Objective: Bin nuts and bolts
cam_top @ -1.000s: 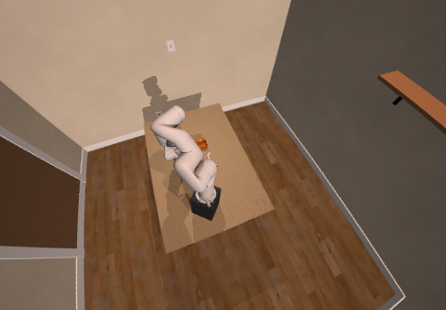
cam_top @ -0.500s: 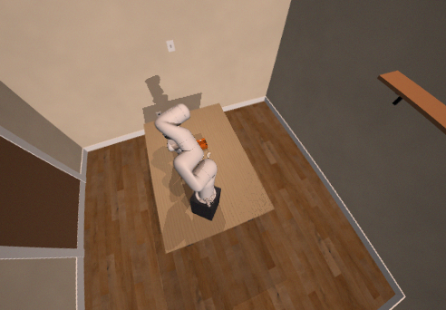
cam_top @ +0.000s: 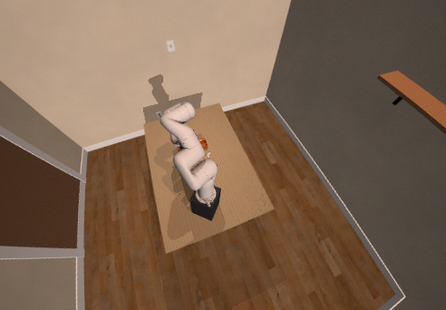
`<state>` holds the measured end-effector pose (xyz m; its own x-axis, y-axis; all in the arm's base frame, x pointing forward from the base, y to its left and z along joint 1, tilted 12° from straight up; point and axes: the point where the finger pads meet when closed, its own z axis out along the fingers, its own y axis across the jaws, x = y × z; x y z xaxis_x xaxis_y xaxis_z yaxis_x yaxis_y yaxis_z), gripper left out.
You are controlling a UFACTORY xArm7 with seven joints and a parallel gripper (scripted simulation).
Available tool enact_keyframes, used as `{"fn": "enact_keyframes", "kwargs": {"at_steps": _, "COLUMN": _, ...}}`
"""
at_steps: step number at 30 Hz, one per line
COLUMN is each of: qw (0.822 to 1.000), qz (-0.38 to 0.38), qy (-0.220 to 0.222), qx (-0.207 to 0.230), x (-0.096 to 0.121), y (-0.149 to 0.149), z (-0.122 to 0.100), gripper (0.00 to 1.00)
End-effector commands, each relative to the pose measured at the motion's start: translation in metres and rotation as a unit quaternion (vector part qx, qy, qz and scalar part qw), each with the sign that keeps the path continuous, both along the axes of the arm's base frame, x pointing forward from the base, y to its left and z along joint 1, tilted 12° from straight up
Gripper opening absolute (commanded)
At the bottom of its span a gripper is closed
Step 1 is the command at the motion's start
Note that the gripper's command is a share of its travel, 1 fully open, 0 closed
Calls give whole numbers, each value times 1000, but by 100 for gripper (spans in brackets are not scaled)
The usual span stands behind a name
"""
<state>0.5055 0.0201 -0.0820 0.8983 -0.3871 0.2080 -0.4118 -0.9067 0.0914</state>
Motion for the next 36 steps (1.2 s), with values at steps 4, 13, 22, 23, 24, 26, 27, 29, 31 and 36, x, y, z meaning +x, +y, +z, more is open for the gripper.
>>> {"fn": "enact_keyframes", "kwargs": {"at_steps": 4, "qw": 992, "qz": 127, "qy": 23, "qx": -11, "x": 2, "y": 1, "z": 1, "gripper": 0}}
{"fn": "enact_keyframes", "kwargs": {"at_steps": 13, "qw": 982, "qz": 186, "qy": 34, "qx": -15, "x": 2, "y": 1, "z": 1, "gripper": 0}}
{"fn": "enact_keyframes", "kwargs": {"at_steps": 22, "qw": 982, "qz": 186, "qy": 34, "qx": -15, "x": 2, "y": 1, "z": 1, "gripper": 0}}
{"fn": "enact_keyframes", "kwargs": {"at_steps": 23, "qw": 982, "qz": 186, "qy": 34, "qx": -15, "x": 2, "y": 1, "z": 1, "gripper": 0}}
{"fn": "enact_keyframes", "kwargs": {"at_steps": 24, "qw": 982, "qz": 186, "qy": 34, "qx": -15, "x": 2, "y": 1, "z": 1, "gripper": 0}}
{"fn": "enact_keyframes", "kwargs": {"at_steps": 26, "qw": 982, "qz": 186, "qy": 34, "qx": -15, "x": 2, "y": 1, "z": -1, "gripper": 0}}
{"fn": "enact_keyframes", "kwargs": {"at_steps": 27, "qw": 982, "qz": 186, "qy": 34, "qx": -15, "x": 3, "y": 1, "z": -3, "gripper": 0}}
{"fn": "enact_keyframes", "kwargs": {"at_steps": 29, "qw": 982, "qz": 186, "qy": 34, "qx": -15, "x": 3, "y": 0, "z": -7, "gripper": 0}}
{"fn": "enact_keyframes", "kwargs": {"at_steps": 31, "qw": 982, "qz": 186, "qy": 34, "qx": -15, "x": 4, "y": 0, "z": -11, "gripper": 0}}
{"fn": "enact_keyframes", "kwargs": {"at_steps": 36, "qw": 982, "qz": 186, "qy": 35, "qx": -15, "x": 5, "y": -2, "z": -19, "gripper": 0}}
